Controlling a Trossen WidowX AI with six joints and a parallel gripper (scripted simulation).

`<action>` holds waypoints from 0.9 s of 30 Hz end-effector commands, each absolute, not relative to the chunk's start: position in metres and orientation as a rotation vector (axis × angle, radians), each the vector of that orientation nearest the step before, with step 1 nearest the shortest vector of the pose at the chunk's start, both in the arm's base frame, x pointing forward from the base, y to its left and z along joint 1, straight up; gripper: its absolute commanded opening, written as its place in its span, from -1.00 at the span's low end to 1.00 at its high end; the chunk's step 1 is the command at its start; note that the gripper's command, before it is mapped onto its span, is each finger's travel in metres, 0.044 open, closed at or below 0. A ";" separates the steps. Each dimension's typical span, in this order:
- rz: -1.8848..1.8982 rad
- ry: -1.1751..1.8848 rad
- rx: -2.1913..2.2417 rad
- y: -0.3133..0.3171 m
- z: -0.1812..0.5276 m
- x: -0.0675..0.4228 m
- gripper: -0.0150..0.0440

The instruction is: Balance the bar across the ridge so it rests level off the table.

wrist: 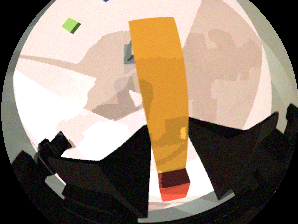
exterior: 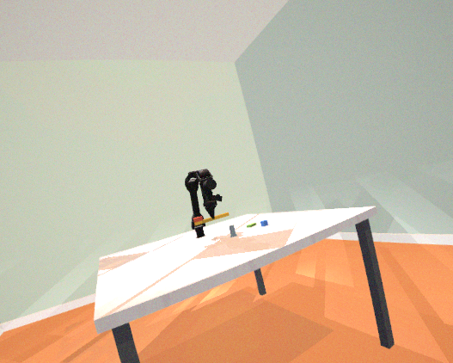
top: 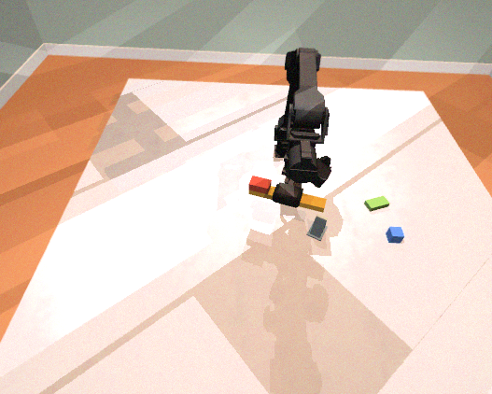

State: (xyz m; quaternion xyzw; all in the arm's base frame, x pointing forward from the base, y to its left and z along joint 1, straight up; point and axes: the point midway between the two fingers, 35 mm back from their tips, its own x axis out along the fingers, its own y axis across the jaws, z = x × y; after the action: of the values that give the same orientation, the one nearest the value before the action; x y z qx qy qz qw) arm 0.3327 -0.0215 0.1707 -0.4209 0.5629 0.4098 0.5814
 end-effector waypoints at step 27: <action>1.804 0.617 -1.858 0.081 0.168 0.334 -0.49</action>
State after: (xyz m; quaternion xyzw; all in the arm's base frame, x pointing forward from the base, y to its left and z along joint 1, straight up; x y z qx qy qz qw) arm 0.3382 0.0703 0.1684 -0.6576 0.2707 0.6426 0.2853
